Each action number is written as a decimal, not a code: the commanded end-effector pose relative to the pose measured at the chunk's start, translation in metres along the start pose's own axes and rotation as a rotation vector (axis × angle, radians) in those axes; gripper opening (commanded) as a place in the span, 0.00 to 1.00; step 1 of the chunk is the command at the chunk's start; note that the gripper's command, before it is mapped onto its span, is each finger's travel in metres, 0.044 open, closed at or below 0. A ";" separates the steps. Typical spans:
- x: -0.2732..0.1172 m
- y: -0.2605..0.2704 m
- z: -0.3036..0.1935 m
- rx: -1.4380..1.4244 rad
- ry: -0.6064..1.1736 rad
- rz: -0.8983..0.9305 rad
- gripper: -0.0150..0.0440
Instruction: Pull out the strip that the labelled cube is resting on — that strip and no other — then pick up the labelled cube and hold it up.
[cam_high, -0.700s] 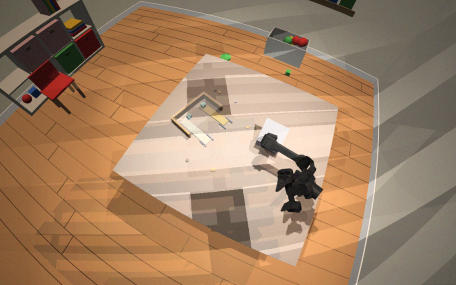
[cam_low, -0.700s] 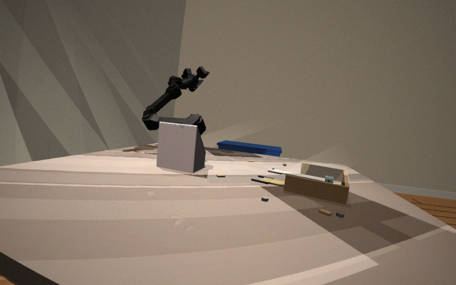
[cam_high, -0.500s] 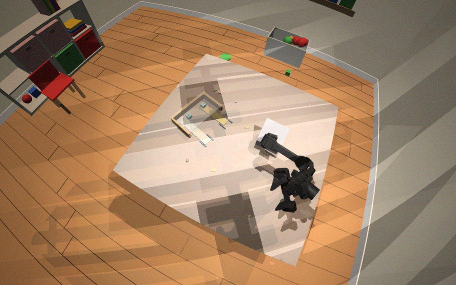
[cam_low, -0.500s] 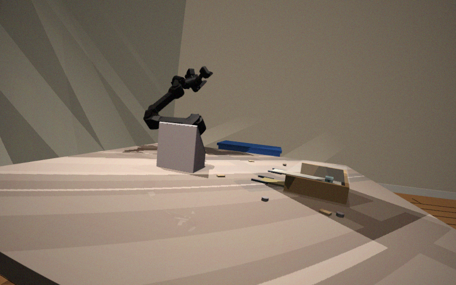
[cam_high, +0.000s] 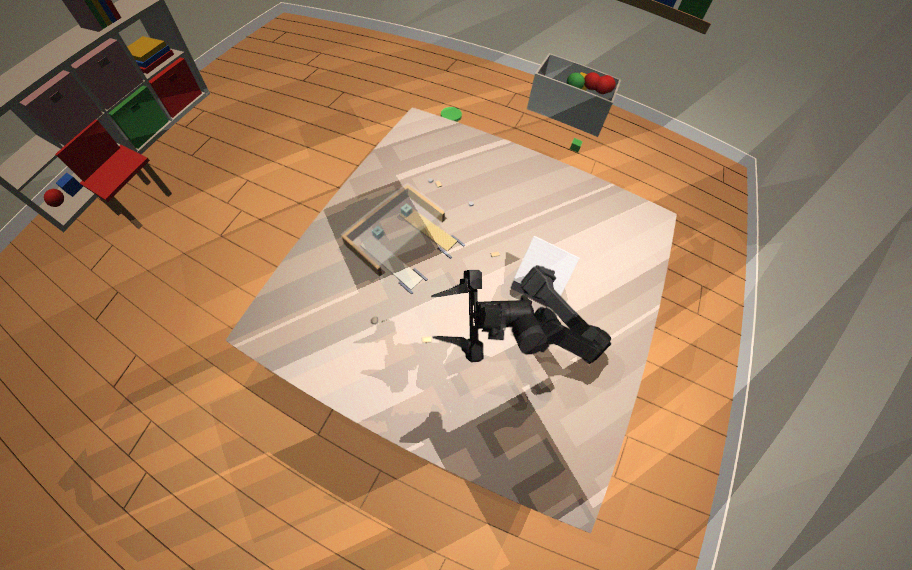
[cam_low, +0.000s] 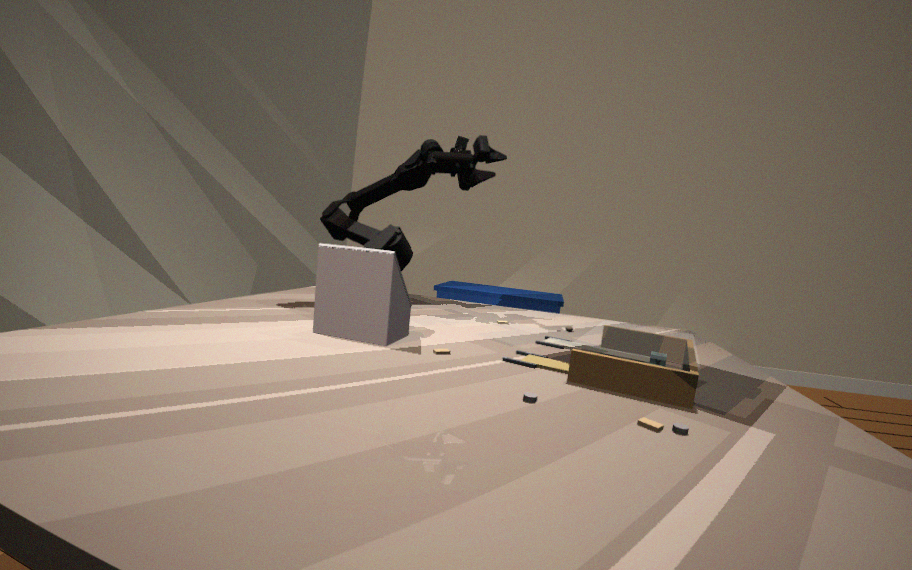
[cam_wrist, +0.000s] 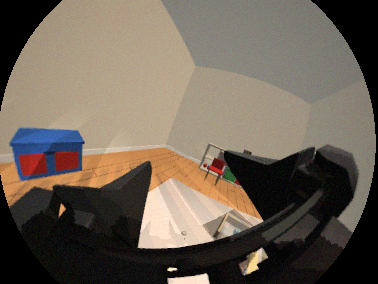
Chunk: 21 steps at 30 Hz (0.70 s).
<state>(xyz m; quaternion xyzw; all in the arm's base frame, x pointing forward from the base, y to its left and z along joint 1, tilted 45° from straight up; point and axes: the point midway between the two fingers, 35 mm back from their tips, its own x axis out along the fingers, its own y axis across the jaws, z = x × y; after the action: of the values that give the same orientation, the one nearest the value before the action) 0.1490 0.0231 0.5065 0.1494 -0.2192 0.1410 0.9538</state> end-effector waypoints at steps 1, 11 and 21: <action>0.023 -0.046 -0.046 0.016 0.134 -0.055 0.93; 0.028 -0.161 -0.173 0.142 0.462 -0.177 0.93; -0.043 -0.238 -0.304 0.408 0.727 -0.260 0.93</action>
<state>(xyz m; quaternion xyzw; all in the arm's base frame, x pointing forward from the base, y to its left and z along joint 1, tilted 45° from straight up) 0.3115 -0.0919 0.2203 0.2664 0.1440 0.0994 0.9478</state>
